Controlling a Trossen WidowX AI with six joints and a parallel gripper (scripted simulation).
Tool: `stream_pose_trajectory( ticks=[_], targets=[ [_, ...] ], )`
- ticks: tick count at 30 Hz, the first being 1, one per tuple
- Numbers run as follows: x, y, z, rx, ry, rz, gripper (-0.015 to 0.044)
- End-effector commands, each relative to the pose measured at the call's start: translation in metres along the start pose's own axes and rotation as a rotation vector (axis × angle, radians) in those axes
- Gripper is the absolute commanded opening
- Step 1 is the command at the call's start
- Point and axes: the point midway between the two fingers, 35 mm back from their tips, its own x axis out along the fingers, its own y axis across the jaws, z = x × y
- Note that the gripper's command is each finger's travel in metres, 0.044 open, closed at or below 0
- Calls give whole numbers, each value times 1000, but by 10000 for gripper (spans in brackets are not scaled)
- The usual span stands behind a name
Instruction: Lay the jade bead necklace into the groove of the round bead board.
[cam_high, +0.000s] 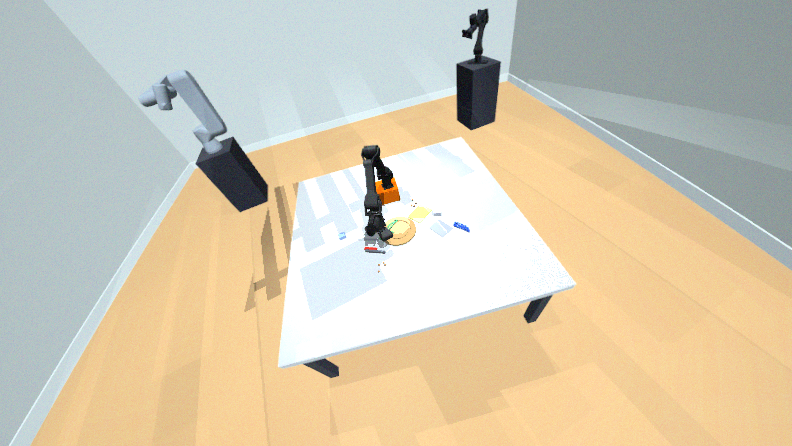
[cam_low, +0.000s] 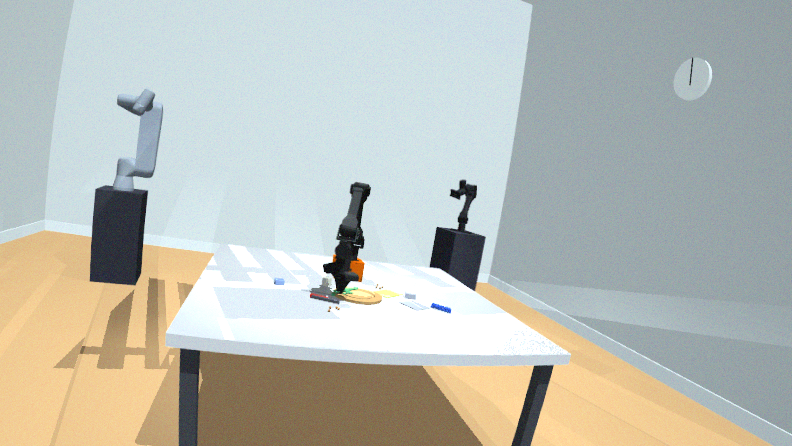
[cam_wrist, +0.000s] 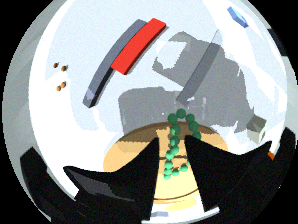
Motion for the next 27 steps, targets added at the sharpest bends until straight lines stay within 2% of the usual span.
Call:
stream_pose_trajectory(
  ticks=[1,5,10,27],
  targets=[
    [3,-2,-1,5,2,-9,120],
    [3,-2,-1,5,2,-9,120],
    [1,0,0,0,1,-2,0],
    [1,0,0,0,1,-2,0]
  ],
)
